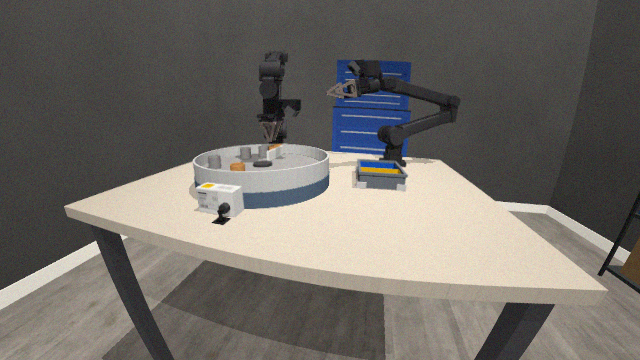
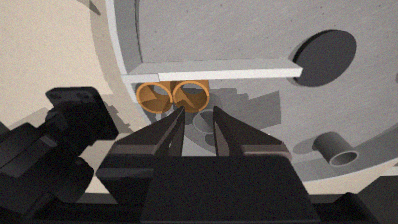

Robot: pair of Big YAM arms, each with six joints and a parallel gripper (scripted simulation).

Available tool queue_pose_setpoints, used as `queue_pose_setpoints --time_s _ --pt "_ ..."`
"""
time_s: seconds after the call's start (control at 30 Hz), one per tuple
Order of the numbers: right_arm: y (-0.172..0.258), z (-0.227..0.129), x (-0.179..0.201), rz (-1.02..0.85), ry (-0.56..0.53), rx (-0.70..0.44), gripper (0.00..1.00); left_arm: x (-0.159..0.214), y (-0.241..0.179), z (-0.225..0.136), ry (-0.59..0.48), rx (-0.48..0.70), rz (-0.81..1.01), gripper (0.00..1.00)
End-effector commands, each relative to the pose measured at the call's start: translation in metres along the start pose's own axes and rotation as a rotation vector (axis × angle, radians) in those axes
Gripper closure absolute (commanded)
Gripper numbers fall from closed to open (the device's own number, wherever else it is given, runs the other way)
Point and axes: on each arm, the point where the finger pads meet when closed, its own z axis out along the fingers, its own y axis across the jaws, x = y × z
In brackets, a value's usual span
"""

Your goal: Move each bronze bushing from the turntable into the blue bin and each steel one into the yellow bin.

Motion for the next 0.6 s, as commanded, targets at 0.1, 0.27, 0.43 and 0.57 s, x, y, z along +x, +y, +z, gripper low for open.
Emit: queue_pose_setpoints --time_s 0.1,0.27,0.43,0.57 --pt "-0.015 -0.016 -0.009 -0.06 -0.018 0.059 0.71 -0.018 0.001 -0.004 -0.036 -0.002 0.0 0.0" --pt "-0.007 0.004 -0.006 -0.06 -0.006 0.026 0.71 -0.018 0.001 -0.004 -0.036 -0.002 0.0 0.0" --pt "-0.012 0.008 -0.008 -0.071 -0.009 0.034 0.71 -0.018 0.001 -0.004 -0.036 -0.002 0.0 0.0" --pt "-0.012 0.011 -0.008 -0.072 -0.008 0.033 0.71 -0.018 0.001 -0.004 -0.036 -0.002 0.0 0.0"
